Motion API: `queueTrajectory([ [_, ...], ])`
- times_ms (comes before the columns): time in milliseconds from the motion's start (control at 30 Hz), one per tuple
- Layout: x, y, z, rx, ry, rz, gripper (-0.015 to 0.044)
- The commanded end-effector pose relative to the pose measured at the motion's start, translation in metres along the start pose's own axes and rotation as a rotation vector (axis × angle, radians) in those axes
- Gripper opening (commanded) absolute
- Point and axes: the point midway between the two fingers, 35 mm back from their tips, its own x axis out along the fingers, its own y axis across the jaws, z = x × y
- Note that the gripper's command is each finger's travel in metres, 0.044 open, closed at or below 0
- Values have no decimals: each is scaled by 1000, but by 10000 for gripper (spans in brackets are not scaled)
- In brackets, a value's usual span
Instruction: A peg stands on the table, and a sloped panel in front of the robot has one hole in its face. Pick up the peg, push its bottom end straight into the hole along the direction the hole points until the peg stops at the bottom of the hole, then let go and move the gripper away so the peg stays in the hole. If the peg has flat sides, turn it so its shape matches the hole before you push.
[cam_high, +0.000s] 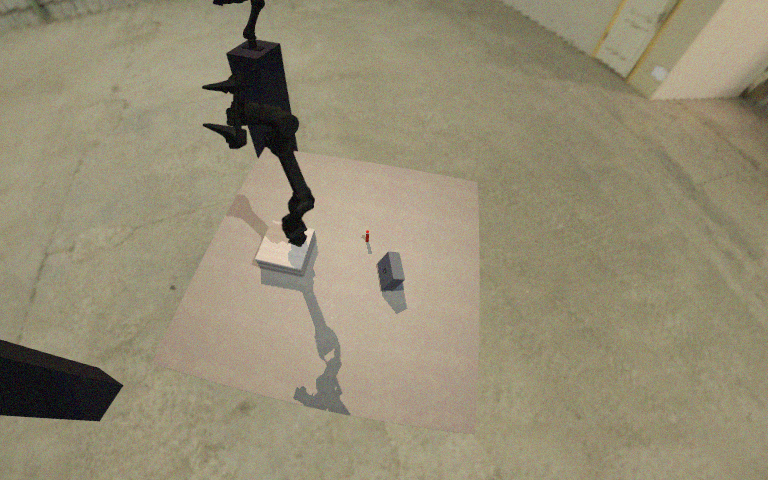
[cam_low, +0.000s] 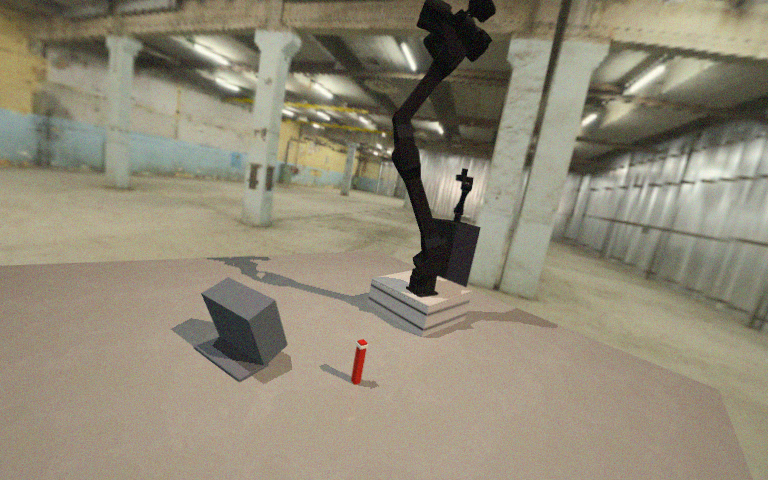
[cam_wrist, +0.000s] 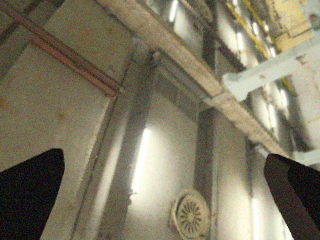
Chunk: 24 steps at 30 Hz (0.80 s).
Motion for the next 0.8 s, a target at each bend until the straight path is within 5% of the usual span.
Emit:
queueTrajectory([
  [0,-1,22,23,107,-42,74,440],
  [767,-53,129,118,647,-111,562,440],
])
